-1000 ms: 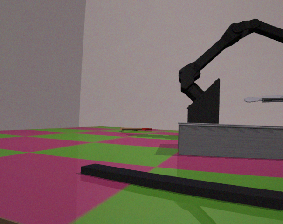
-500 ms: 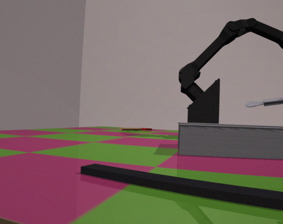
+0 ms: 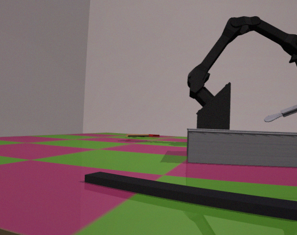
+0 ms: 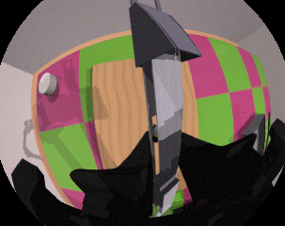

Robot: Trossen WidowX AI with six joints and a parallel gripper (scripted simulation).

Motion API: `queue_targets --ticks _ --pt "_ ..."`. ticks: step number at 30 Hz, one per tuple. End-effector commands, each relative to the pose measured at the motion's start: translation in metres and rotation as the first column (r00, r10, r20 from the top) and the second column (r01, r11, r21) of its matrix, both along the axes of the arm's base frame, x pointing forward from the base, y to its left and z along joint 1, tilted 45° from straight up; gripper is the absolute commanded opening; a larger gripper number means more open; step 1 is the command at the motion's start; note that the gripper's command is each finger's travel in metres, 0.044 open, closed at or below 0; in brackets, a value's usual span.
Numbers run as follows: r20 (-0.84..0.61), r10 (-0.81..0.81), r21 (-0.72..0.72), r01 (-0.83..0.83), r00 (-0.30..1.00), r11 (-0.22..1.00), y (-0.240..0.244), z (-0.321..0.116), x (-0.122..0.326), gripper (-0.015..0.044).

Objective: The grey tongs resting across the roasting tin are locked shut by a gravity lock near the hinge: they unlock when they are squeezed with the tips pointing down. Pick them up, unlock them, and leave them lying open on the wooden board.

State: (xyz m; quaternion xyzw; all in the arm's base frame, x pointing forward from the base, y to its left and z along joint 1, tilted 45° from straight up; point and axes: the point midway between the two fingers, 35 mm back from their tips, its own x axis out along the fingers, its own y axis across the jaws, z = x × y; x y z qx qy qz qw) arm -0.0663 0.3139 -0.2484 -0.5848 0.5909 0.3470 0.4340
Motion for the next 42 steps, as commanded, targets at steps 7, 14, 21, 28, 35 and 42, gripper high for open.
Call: queue_targets --ticks 7,14,21,28,35,42 --pt "0.026 0.021 0.175 -0.026 0.999 0.984 0.011 0.008 -0.001 -0.0150" --pt "0.041 0.030 0.287 -0.040 0.999 0.957 0.016 0.017 -0.001 -0.0150" --pt "0.054 0.033 0.397 -0.051 0.998 0.916 0.020 0.028 -0.002 -0.0150" --pt "0.065 0.030 0.501 -0.058 0.997 0.863 0.023 0.042 -0.003 -0.0150" --pt "0.071 0.023 0.599 -0.061 0.997 0.798 0.024 0.058 -0.003 -0.0150" --pt "0.073 0.011 0.688 -0.059 0.997 0.723 0.023 0.077 -0.002 -0.0150"
